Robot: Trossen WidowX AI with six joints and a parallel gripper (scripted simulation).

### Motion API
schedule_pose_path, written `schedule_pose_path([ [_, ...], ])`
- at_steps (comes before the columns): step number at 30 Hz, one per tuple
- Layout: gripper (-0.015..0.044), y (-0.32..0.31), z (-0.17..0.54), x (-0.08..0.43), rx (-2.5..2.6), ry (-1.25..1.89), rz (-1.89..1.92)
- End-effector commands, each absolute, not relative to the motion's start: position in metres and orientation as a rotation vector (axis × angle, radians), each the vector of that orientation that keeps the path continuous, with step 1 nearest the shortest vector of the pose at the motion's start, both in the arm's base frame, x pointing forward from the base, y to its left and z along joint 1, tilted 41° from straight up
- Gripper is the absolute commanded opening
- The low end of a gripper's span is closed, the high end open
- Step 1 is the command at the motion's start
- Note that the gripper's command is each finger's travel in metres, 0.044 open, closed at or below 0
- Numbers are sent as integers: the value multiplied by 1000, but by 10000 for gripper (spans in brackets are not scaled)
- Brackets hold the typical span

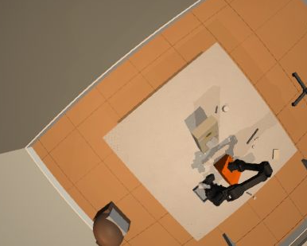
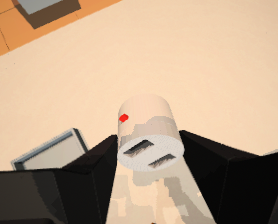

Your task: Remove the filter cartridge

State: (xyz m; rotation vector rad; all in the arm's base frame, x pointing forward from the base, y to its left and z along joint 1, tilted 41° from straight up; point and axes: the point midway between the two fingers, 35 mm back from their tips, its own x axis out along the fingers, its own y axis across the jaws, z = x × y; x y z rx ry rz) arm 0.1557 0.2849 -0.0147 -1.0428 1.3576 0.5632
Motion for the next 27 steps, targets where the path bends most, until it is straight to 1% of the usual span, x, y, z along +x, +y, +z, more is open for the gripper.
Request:
schedule_pose_path([
  [1, 0, 288, -20, 148, -1053, 1360, 604],
  [13, 0, 286, -85, 58, -1152, 1389, 927],
  [23, 0, 255, -126, -13, -1240, 1410, 1199],
  [27, 0, 240, -136, -34, -1270, 1416, 1289],
])
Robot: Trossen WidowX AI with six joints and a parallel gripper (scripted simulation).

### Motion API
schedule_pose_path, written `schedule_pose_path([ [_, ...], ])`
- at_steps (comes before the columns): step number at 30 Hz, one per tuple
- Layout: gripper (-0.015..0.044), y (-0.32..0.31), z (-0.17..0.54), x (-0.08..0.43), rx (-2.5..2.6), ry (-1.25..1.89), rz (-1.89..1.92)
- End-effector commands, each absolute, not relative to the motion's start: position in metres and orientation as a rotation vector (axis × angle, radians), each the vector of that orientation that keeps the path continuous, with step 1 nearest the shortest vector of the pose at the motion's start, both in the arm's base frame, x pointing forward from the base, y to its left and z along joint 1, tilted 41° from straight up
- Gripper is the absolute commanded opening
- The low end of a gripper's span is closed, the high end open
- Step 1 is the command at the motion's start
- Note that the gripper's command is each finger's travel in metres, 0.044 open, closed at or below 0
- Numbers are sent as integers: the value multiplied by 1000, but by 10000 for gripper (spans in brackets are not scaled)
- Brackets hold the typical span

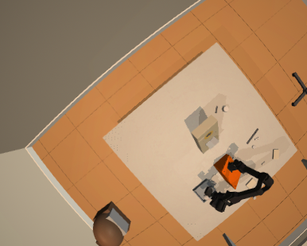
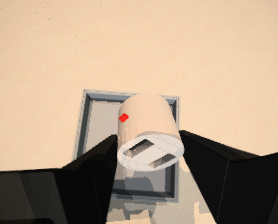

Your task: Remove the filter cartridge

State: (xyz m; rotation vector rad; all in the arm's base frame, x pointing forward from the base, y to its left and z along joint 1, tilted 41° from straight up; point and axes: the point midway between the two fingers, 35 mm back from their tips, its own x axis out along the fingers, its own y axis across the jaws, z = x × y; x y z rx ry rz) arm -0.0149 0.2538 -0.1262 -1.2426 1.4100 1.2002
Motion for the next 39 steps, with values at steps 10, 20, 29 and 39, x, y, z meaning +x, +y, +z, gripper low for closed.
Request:
schedule_pose_path([
  [10, 0, 233, -148, -37, -1271, 1417, 1294],
  [20, 0, 201, -186, -42, -1271, 1418, 1294],
  [29, 53, 193, -191, -42, -1285, 1417, 1290],
  [39, 315, 193, -191, -42, -1285, 1417, 1290],
])
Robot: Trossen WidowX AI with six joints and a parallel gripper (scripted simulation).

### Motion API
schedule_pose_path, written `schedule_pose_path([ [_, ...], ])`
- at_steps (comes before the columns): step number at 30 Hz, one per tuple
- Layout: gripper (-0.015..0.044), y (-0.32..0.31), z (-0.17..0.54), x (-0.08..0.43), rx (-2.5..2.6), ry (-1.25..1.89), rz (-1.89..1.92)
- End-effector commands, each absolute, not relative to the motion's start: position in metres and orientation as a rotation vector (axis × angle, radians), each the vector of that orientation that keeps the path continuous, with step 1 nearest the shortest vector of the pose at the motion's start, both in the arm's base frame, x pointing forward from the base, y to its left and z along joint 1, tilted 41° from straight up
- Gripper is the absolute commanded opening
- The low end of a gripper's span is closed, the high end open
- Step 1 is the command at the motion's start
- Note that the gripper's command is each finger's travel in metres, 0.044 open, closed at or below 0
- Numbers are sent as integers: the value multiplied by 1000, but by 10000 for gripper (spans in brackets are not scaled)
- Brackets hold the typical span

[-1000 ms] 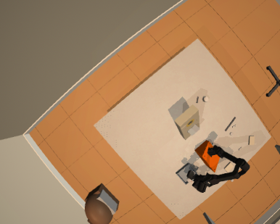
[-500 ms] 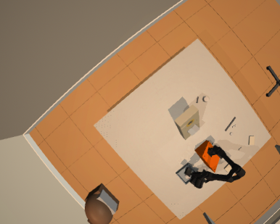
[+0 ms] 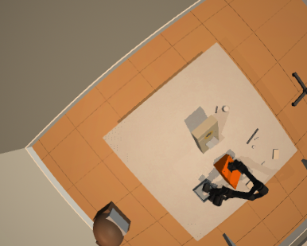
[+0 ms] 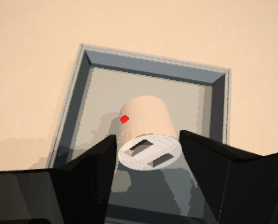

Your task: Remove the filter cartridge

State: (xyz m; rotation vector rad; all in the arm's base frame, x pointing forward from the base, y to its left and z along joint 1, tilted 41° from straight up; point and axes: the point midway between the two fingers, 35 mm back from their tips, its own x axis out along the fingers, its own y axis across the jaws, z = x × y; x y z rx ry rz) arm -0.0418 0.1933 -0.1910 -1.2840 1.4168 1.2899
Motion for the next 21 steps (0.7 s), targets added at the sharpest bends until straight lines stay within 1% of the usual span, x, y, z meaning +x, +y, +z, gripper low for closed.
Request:
schedule_pose_path([
  [1, 341, 193, -191, -42, -1285, 1417, 1290],
  [5, 440, 193, -191, -42, -1285, 1417, 1290],
  [10, 440, 200, -185, -41, -1284, 1416, 1290],
  [15, 440, 237, -139, -34, -1284, 1415, 1290],
  [19, 440, 238, -137, -34, -1284, 1415, 1290],
  [21, 440, 236, -147, -37, -1265, 1412, 1297],
])
